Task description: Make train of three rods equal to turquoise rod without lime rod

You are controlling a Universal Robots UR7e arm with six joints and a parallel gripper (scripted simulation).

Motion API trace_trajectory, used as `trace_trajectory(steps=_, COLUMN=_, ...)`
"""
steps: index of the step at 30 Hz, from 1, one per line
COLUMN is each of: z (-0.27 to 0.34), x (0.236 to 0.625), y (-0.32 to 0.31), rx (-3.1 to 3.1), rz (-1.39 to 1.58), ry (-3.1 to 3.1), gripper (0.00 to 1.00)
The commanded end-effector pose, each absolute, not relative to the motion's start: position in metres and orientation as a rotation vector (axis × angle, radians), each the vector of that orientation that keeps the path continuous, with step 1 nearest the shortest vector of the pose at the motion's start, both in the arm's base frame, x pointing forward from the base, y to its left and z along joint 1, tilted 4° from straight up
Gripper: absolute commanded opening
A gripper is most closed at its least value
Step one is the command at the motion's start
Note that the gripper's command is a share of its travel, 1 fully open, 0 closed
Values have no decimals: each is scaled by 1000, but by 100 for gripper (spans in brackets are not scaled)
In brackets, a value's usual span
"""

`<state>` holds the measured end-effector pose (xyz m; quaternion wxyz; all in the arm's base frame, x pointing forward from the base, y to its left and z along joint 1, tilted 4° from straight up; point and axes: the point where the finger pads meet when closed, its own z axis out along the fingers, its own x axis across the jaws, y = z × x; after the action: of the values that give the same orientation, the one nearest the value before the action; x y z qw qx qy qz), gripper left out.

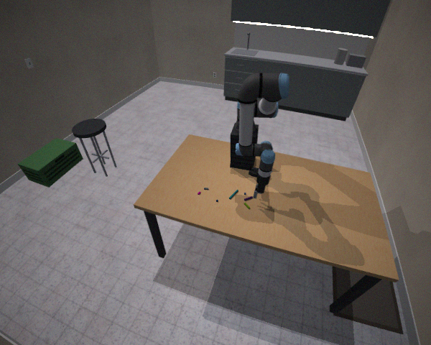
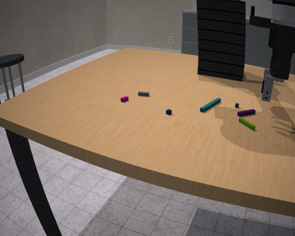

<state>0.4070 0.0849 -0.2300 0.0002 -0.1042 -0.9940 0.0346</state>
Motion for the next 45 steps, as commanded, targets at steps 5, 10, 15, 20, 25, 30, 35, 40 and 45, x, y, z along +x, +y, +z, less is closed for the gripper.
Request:
trace_trajectory(steps=5, z=-230, x=406, y=85, rx=-326, rz=110, ry=-3121, gripper=100)
trace_trajectory(steps=10, z=-230, x=406, y=85, rx=-326, rz=110, ry=-3121, gripper=100)
trace_trajectory(steps=15, z=-230, x=406, y=85, rx=-326, rz=110, ry=-3121, gripper=100)
trace_trajectory(steps=20, z=-230, x=406, y=85, rx=-326, rz=110, ry=-3121, gripper=100)
trace_trajectory(steps=25, z=-230, x=406, y=85, rx=-326, rz=110, ry=-3121, gripper=100)
trace_trajectory(steps=30, z=-230, x=406, y=85, rx=-326, rz=110, ry=-3121, gripper=100)
trace_trajectory(steps=35, z=-230, x=406, y=85, rx=-326, rz=110, ry=-3121, gripper=100)
trace_trajectory(steps=40, z=-230, x=405, y=82, rx=-320, rz=109, ry=-3120, gripper=100)
trace_trajectory(steps=45, z=-230, x=406, y=73, rx=-283, rz=108, ry=-3123, gripper=100)
